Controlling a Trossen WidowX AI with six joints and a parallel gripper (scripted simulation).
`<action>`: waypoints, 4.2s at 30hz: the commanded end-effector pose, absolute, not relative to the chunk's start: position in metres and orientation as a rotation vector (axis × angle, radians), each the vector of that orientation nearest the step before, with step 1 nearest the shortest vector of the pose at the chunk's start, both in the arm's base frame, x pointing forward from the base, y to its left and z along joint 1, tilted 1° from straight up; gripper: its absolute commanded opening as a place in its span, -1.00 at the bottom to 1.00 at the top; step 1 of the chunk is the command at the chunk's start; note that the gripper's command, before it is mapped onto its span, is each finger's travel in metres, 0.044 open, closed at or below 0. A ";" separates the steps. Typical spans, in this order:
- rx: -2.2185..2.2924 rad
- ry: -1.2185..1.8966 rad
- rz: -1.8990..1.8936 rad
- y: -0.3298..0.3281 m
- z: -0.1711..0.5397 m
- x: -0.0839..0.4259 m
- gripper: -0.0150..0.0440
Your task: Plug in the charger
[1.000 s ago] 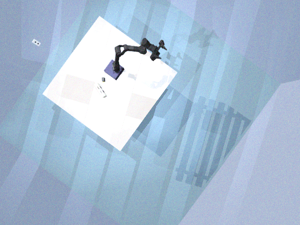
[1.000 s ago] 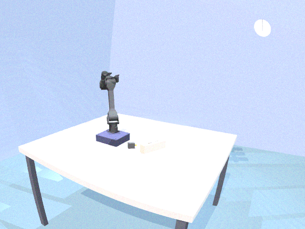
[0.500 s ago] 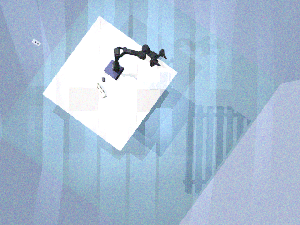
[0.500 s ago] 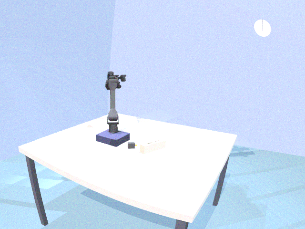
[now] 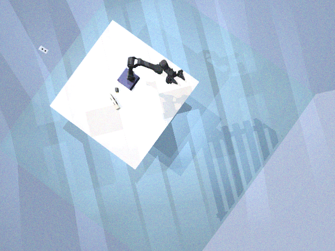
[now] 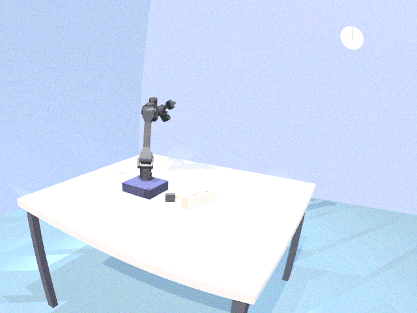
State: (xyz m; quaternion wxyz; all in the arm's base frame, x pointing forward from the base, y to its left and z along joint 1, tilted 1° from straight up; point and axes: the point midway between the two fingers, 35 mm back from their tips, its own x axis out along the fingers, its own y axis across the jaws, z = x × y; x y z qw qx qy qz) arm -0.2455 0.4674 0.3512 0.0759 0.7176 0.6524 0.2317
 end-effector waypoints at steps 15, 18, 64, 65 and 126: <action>1.864 1.485 0.826 0.507 0.317 -0.148 1.00; 1.813 1.416 0.832 0.511 0.312 -0.130 1.00; 0.905 0.772 0.663 0.479 0.227 0.139 1.00; 0.883 0.767 0.658 0.477 0.225 0.144 1.00; -0.244 0.862 0.275 0.207 0.117 0.338 1.00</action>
